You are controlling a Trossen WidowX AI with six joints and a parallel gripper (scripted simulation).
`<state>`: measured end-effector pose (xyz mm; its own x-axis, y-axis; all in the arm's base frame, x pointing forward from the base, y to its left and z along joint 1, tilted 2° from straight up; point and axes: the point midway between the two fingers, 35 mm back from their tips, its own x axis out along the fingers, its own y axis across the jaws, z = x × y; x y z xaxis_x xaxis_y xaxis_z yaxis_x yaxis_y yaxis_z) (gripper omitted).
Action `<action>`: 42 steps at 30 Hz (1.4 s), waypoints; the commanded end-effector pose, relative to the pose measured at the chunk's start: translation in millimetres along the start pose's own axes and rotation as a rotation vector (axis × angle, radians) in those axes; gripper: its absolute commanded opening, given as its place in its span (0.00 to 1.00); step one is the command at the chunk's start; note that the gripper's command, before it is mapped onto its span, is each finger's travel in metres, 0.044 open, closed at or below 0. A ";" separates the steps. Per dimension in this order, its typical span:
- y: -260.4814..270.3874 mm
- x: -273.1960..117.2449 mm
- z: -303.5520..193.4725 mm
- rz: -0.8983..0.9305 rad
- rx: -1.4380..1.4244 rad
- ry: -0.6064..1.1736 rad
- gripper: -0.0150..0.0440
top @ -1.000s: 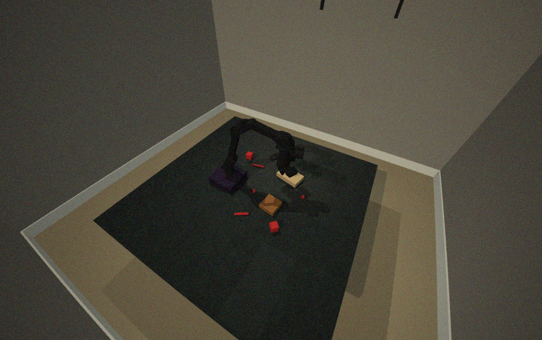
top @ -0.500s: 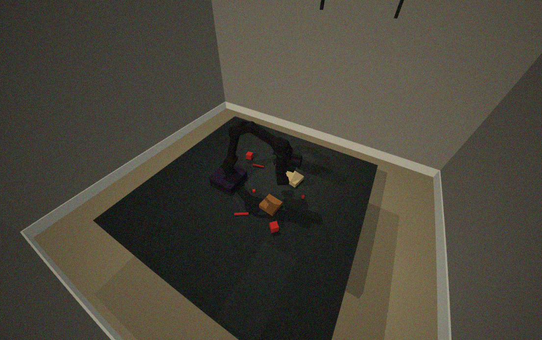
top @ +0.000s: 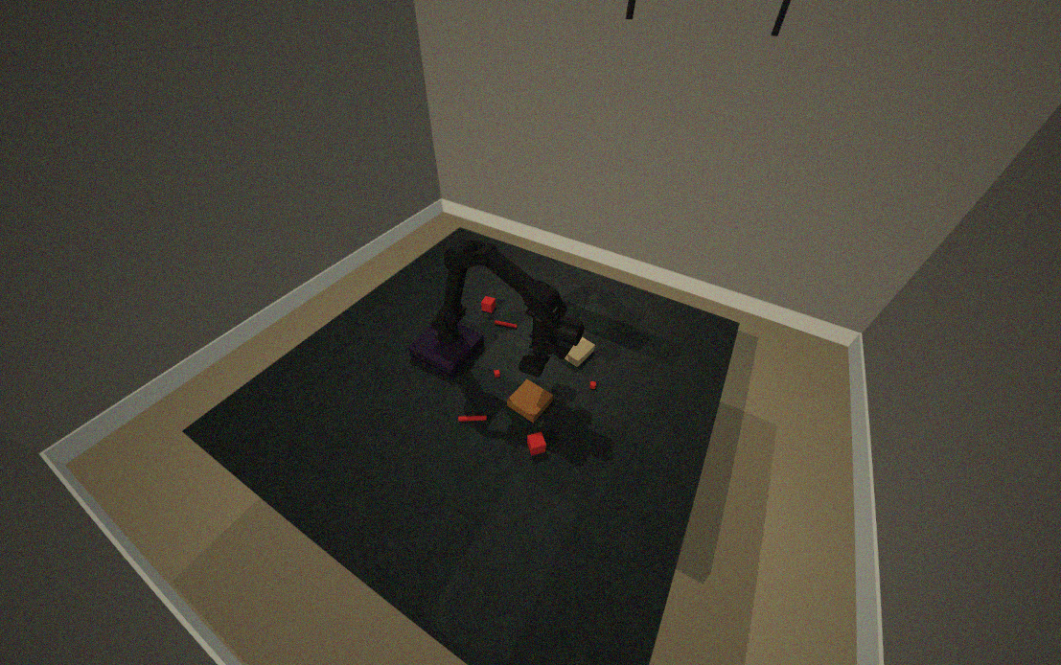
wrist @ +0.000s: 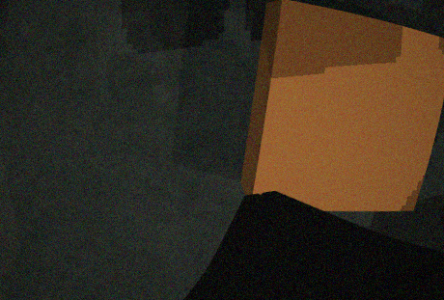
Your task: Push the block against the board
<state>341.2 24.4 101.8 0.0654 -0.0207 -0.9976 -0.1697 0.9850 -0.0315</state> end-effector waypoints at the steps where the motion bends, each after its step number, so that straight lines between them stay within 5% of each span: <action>1: -12.3 5.0 -4.2 -0.007 0.140 0.008 0.25; 42: -115.7 34.1 -44.1 -0.006 1.550 0.000 0.25</action>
<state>323.8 -90.9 72.3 0.0661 -0.0299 -0.9974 0.9535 0.2965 0.0543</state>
